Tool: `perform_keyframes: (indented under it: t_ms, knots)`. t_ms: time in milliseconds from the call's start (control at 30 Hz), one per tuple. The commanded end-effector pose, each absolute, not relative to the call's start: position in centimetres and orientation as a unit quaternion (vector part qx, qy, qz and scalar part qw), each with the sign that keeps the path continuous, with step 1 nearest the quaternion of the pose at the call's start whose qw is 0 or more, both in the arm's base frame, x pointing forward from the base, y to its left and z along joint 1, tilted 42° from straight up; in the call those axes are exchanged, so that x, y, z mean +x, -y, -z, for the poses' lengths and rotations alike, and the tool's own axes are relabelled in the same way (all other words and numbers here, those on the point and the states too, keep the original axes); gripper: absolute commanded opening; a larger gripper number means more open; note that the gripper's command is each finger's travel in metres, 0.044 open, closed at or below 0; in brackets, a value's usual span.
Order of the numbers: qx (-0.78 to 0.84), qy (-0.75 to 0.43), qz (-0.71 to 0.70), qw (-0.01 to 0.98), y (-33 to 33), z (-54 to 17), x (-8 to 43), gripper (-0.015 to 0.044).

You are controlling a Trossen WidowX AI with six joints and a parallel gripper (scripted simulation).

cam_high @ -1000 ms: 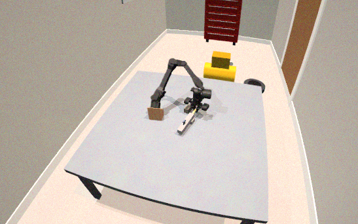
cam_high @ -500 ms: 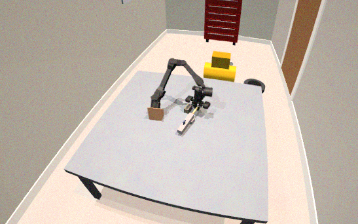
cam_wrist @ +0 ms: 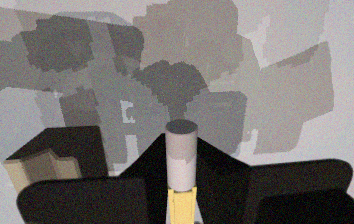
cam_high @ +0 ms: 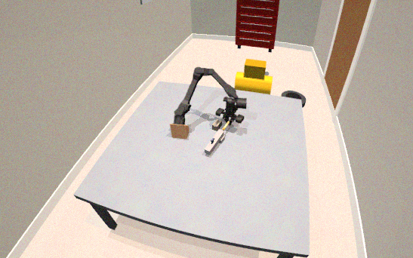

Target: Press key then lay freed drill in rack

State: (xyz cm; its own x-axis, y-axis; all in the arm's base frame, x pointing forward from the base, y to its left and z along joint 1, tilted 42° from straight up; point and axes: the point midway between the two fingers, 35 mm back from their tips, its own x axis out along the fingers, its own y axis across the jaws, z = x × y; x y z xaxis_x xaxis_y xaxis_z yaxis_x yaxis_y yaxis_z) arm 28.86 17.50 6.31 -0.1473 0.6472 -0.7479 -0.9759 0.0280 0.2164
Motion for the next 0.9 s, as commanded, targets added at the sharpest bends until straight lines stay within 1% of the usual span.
perform_keyframes:
  t_ms: [0, 867]
  knots:
    - [-0.221, -0.368, -0.66, 0.617, -17.9, -7.0, 29.1, 0.0]
    - [-0.221, -0.368, -0.66, 0.617, -16.4, -7.5, 28.9, 0.0]
